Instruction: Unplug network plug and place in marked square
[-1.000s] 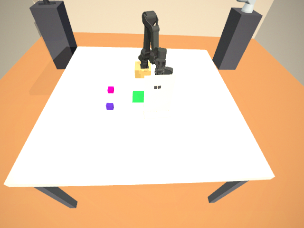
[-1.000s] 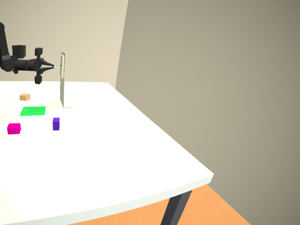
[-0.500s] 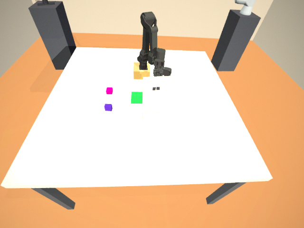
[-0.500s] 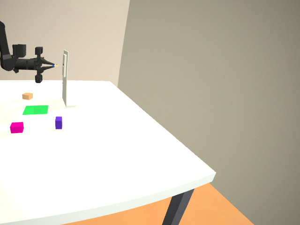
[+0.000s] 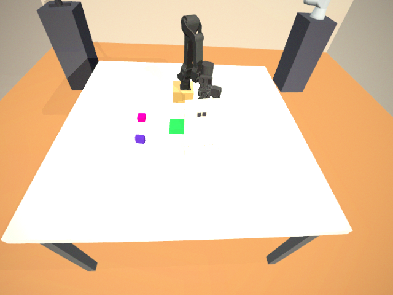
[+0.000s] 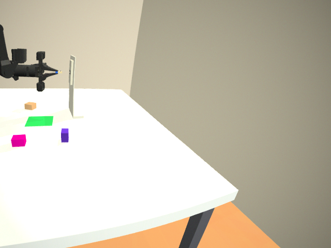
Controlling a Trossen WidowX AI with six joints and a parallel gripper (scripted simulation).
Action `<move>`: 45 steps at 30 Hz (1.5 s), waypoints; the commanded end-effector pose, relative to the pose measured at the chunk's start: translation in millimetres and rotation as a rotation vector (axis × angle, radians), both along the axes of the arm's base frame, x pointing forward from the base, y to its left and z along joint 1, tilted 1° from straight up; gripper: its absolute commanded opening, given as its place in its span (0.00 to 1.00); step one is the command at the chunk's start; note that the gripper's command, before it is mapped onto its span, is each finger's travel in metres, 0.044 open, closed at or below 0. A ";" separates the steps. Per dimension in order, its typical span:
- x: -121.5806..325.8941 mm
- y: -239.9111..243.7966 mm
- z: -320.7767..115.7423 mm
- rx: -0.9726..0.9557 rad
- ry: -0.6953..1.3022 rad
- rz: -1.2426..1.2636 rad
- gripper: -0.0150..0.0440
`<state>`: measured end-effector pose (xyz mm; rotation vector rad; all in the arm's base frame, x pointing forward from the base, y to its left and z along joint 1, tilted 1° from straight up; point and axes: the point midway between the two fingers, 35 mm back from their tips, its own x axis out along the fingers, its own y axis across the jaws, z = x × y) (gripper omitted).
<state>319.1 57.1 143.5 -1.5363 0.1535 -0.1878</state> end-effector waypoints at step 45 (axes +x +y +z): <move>-21.4 0.0 31.0 -0.001 0.002 -0.002 0.25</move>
